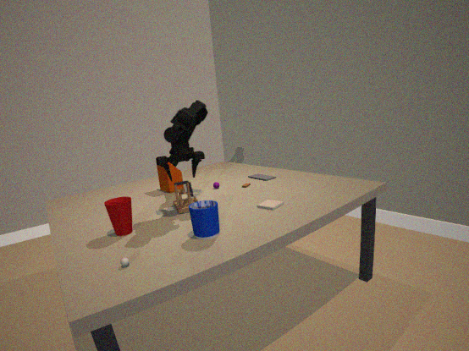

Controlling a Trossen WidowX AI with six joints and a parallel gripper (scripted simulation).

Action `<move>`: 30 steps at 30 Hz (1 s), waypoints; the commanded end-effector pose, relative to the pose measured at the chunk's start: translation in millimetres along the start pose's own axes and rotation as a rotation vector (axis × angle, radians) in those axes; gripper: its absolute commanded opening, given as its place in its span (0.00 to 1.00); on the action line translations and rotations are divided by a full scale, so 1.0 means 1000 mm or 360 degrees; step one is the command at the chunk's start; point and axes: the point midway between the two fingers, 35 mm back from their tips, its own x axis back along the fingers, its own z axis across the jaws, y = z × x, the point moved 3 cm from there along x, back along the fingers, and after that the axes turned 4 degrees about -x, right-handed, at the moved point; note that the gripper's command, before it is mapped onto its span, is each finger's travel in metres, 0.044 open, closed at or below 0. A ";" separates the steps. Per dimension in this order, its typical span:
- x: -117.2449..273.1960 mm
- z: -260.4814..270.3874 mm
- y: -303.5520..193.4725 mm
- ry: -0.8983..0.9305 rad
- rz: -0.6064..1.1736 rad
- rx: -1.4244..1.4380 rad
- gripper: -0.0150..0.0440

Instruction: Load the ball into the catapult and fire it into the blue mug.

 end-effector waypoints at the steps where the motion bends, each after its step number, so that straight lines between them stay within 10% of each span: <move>1: 0.002 -0.001 -0.001 0.0004 0.0023 -0.0014 1.00; 8: 0.051 -0.001 -0.005 -0.0001 -0.0002 -0.0004 1.00; 14: 0.025 0.058 -0.028 -0.0027 0.0010 0.0047 0.76; 30: -0.036 0.184 -0.196 -0.0018 0.0001 0.0335 0.76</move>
